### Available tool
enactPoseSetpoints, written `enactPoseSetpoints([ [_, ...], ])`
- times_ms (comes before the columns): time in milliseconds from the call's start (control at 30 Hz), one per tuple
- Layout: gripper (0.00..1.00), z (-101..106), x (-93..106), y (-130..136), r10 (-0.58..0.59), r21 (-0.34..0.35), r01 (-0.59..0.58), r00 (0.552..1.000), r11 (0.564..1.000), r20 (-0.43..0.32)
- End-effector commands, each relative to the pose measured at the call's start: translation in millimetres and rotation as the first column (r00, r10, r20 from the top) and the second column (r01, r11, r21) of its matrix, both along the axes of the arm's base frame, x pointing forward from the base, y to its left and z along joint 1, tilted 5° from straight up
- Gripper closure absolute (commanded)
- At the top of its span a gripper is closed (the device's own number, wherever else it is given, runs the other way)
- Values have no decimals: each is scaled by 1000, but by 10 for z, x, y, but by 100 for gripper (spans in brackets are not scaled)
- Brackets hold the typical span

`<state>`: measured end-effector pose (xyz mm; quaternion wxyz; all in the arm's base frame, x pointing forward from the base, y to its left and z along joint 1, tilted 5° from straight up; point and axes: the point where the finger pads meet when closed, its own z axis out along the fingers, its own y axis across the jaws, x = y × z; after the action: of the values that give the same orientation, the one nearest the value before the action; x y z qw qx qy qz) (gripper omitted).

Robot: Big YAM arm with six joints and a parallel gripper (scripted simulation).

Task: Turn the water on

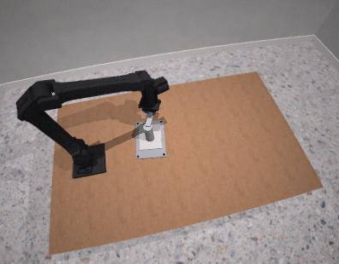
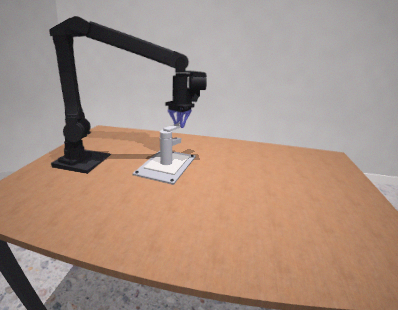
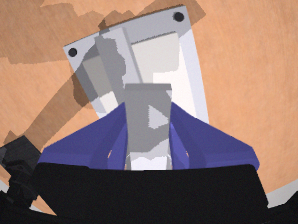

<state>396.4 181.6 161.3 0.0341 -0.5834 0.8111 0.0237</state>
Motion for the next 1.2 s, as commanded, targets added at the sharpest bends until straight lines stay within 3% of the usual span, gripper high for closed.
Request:
enactPoseSetpoints([
  [0,100,-122,-34,70,3,-8,-3,1000,1000,-21],
  [533,100,-83,-55,51,4,-11,-4,1000,1000,-29],
  [867,100,400,51,-56,3,14,-4,999,1000,32],
  [1167,100,517,66,-108,1,18,-2,999,1000,46],
])
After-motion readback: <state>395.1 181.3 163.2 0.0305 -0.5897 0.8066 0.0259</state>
